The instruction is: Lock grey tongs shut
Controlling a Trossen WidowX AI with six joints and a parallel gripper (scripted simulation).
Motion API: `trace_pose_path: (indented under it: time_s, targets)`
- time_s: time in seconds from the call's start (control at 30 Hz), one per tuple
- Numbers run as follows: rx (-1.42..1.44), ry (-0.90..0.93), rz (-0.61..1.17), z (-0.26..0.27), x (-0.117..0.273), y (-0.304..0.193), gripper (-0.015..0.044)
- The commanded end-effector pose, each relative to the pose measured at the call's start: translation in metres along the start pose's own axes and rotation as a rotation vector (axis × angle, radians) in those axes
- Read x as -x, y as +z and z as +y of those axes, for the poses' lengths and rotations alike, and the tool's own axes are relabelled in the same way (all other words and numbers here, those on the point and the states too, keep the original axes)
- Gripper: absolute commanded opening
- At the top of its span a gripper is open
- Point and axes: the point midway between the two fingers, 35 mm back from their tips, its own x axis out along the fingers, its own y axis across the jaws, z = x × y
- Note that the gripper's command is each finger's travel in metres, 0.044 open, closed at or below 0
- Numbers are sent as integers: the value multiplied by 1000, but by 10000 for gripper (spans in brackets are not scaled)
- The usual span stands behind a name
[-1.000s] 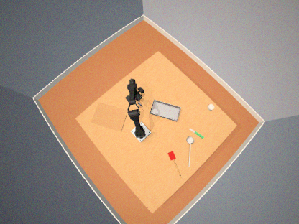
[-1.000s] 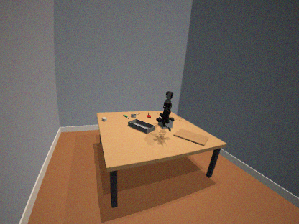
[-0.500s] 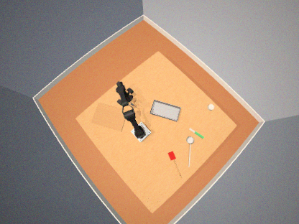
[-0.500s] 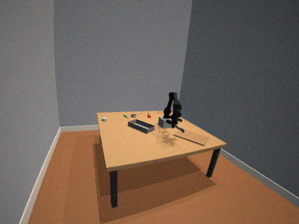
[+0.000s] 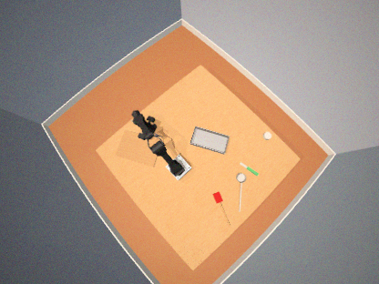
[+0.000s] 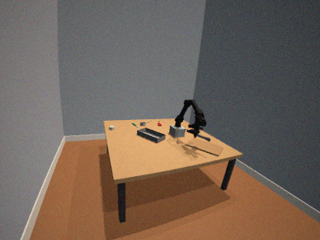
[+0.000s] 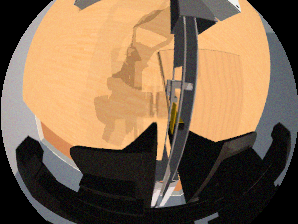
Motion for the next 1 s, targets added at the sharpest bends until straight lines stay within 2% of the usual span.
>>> trace_pose_path:
  time_s: [0.0,0.63,0.97]
  targets:
    - [65,-1,10,-25,3,-18,-150]
    - [369,-13,11,-149,4,-63,-150]
    - [375,-18,27,-153,3,-65,-150]
